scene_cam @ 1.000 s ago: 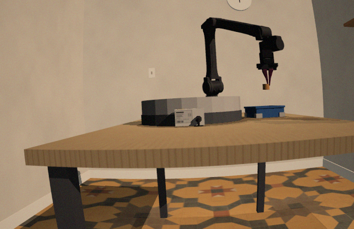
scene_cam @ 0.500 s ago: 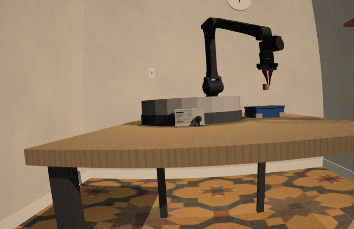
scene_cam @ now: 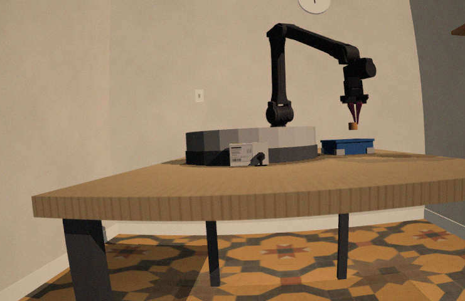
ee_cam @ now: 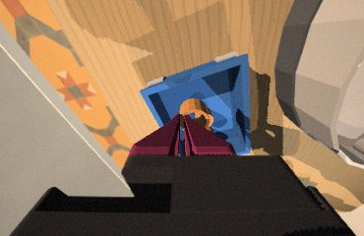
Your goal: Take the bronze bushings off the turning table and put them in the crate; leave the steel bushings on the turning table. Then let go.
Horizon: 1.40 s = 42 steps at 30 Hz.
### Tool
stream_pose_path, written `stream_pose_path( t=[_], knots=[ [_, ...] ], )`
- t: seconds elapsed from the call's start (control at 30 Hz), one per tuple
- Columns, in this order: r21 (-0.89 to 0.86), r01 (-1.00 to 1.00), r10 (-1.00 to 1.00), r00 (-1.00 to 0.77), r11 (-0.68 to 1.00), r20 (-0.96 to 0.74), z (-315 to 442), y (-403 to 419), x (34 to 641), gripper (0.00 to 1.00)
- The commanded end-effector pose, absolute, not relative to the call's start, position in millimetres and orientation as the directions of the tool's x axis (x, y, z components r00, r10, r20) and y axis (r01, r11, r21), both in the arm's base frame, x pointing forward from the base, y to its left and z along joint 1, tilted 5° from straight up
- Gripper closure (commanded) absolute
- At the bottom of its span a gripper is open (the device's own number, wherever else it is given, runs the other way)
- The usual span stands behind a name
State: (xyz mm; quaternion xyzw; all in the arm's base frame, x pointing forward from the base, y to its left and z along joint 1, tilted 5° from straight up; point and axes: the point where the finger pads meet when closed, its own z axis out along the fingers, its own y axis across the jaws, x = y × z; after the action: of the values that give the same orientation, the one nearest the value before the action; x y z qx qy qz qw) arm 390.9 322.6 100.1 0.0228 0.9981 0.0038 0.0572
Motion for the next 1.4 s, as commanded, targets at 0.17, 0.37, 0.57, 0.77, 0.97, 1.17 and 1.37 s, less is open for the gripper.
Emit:
stream_pose_path(
  t=[0.17, 0.37, 0.57, 0.77, 0.97, 1.17, 1.37],
  knots=[
    [0.012, 0.042, 0.043, -0.991, 0.999, -0.123, 82, 317, 396, 1.00],
    [-0.006, 0.041, 0.040, -0.994, 0.999, -0.103, 72, 316, 393, 1.00],
    [-0.006, 0.041, 0.040, -0.994, 0.999, -0.103, 73, 316, 393, 1.00],
    [-0.006, 0.041, 0.040, -0.994, 0.999, -0.103, 73, 316, 393, 1.00],
    [-0.006, 0.041, 0.040, -0.994, 0.999, -0.103, 73, 316, 393, 1.00],
    [-0.006, 0.041, 0.040, -0.994, 0.999, -0.103, 73, 316, 393, 1.00],
    [0.001, 0.043, 0.042, -0.993, 0.999, -0.110, 75, 315, 394, 1.00]
  ],
)
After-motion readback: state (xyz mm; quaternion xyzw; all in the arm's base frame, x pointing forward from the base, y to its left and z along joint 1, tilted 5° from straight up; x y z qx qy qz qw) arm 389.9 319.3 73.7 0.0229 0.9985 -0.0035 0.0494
